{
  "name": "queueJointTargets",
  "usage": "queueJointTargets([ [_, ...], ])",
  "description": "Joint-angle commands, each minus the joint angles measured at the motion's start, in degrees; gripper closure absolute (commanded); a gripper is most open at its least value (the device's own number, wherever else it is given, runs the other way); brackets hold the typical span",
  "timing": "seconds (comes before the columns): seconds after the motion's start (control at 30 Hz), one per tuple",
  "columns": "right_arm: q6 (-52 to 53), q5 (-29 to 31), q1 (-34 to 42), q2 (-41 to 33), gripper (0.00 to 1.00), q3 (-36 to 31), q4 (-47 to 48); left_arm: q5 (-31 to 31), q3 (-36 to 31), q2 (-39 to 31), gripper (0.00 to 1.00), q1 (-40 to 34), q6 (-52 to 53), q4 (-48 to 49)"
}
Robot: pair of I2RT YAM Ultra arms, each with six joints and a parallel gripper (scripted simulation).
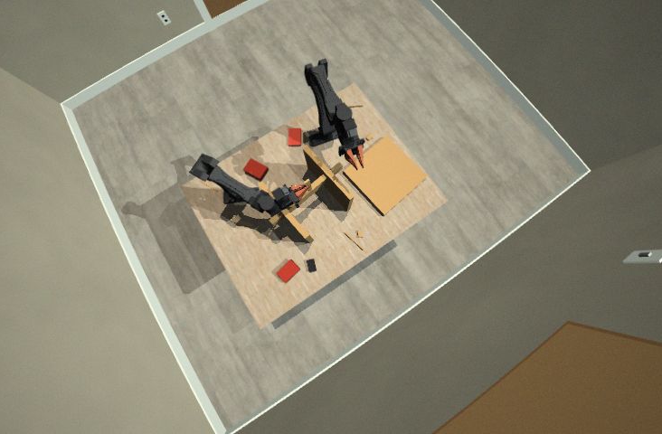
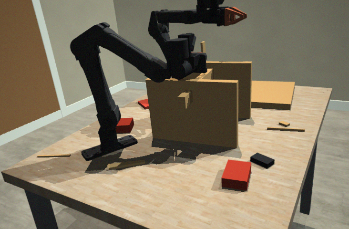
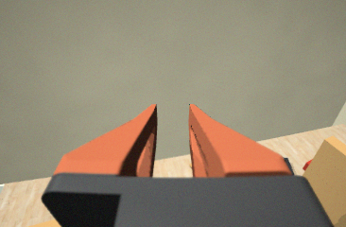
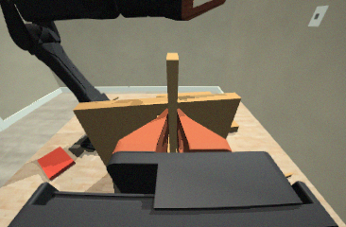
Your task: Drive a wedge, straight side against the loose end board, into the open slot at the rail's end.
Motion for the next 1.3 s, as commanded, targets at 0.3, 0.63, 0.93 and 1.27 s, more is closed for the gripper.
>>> queueJointTargets([
  [0.3,-0.31,-0.2,0.26,-2.0,0.97,0.37,-0.18,17.21,6.5,4.44,0.78,0.02,14.28,-14.75],
  [0.63,-0.3,-0.2,0.26,-2.0,0.97,0.37,-0.18,33.35,14.62,11.04,0.78,0.68,27.24,-29.94],
  [0.93,-0.3,-0.2,0.26,-2.0,0.97,0.37,-0.18,51.82,17.56,16.58,0.78,-0.26,38.56,-44.17],
  [1.27,-0.3,-0.2,0.26,-2.0,0.97,0.37,-0.18,65.05,22.71,24.99,0.78,0.04,50.75,-58.61],
])
